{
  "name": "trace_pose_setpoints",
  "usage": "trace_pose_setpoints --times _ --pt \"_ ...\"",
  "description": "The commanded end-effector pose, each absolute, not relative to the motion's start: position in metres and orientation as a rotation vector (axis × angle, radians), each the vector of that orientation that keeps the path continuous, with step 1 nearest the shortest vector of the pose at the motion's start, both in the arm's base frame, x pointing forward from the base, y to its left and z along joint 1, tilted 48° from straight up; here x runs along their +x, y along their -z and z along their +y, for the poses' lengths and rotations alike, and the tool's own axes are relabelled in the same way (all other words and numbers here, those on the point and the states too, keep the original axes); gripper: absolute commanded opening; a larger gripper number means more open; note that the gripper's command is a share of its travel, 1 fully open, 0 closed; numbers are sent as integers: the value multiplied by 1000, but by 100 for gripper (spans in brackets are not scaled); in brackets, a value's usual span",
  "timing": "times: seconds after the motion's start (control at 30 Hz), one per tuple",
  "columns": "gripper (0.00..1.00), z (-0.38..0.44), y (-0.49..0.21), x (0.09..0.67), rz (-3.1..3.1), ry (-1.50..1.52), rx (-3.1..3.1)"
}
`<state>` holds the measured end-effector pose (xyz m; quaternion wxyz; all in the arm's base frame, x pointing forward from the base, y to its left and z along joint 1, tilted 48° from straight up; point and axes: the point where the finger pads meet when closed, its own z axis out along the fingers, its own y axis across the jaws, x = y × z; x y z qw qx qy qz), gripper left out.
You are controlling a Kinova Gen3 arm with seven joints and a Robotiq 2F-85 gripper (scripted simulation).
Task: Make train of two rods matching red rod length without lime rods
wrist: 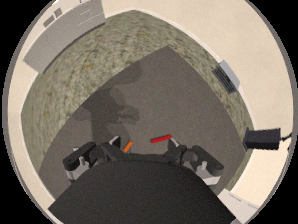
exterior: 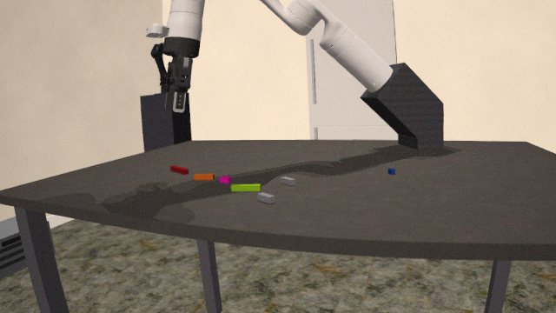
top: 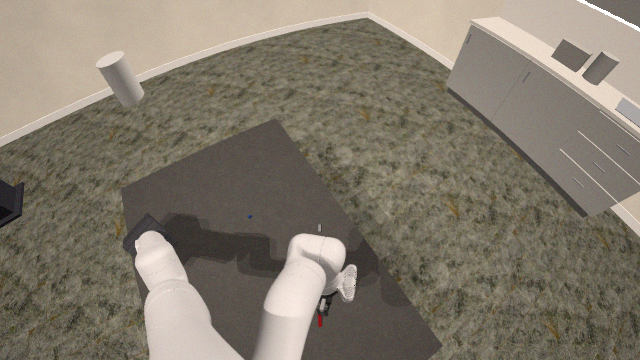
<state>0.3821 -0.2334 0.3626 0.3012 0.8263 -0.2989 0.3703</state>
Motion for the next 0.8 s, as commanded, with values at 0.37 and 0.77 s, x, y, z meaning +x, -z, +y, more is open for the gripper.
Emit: trace_pose_setpoints --times 0.37,0.77 --pt "100 -235 -351 380 -724 -939 2213" --pt "100 -237 -338 377 -620 -884 2241"
